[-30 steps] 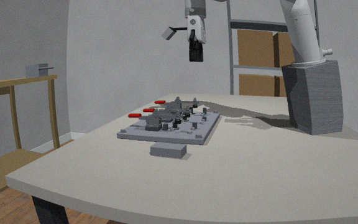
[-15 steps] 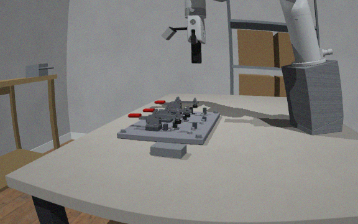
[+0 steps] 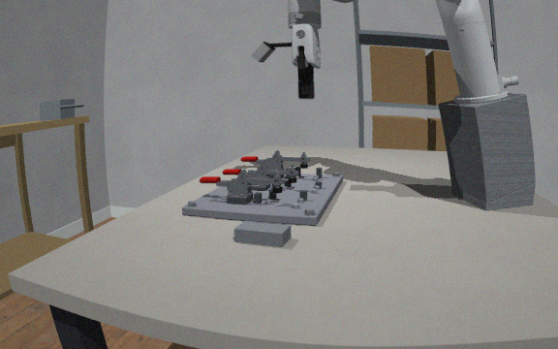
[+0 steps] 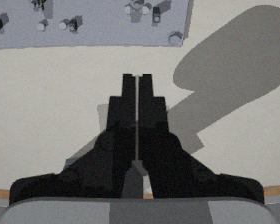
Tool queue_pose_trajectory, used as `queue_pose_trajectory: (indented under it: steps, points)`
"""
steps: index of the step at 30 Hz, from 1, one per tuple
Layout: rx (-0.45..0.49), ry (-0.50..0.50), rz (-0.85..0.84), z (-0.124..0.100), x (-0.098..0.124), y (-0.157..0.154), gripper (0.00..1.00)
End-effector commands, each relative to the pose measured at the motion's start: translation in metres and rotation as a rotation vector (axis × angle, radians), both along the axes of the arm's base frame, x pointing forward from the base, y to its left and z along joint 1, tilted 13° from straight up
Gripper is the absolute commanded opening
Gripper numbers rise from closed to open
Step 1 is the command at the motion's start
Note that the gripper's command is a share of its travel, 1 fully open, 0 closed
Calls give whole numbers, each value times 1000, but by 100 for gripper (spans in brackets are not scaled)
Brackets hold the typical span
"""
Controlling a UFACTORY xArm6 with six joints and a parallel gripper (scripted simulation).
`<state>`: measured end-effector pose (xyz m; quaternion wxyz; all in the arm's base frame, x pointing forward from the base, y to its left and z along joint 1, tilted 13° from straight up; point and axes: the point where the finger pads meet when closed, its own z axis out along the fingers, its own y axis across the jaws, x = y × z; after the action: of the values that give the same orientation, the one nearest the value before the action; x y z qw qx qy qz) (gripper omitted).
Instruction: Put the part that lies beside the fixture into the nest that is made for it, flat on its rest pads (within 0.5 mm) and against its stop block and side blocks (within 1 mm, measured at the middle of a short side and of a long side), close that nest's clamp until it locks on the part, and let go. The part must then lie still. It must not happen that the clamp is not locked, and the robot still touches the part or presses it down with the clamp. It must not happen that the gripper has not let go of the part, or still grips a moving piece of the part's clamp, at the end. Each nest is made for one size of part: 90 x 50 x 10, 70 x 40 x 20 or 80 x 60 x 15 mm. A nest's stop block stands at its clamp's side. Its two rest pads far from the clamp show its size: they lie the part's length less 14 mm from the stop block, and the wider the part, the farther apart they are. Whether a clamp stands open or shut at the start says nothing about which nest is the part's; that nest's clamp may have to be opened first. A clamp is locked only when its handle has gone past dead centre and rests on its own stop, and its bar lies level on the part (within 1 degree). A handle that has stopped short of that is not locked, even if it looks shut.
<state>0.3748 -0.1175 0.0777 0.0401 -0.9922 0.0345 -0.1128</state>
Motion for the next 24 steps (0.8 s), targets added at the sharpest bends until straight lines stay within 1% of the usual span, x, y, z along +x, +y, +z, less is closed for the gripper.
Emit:
queue_pose_trajectory:
  steps: [1, 2, 24]
  points:
    - [-1, -3, 0, 1, 1, 0, 0]
    - [-1, -3, 0, 1, 1, 0, 100]
    - [-1, -3, 0, 1, 1, 0, 100]
